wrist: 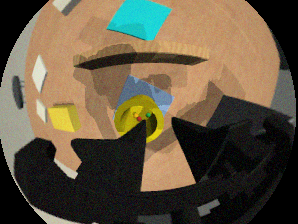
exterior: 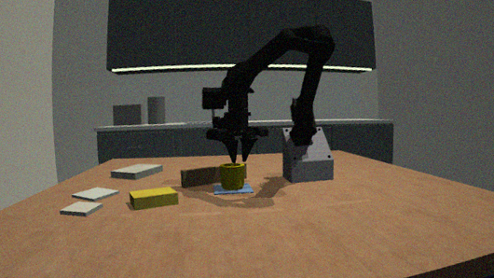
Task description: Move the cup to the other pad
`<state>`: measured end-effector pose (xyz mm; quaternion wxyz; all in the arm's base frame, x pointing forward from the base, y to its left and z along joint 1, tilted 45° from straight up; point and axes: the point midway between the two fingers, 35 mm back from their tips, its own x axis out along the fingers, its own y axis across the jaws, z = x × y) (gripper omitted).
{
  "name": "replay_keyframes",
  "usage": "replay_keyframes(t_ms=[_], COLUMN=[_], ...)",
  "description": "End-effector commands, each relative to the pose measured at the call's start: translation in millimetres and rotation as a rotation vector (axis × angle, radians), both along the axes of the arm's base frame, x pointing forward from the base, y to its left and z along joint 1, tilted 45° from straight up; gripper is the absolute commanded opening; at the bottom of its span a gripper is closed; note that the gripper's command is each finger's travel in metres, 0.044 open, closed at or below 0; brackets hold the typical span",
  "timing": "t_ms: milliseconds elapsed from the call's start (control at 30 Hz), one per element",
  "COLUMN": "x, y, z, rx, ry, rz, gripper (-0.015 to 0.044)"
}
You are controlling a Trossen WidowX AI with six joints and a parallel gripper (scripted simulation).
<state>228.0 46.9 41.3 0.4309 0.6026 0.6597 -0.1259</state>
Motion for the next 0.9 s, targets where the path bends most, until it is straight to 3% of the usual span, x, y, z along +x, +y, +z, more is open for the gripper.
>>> replay_keyframes(t_ms=[0, 867], x=[-1, 0], y=[6, 31], z=[-6, -28], rx=[0.008, 0.015], ry=[0.008, 0.008], rz=[0.0, 0.0], gripper=[0.0167, 0.0167])
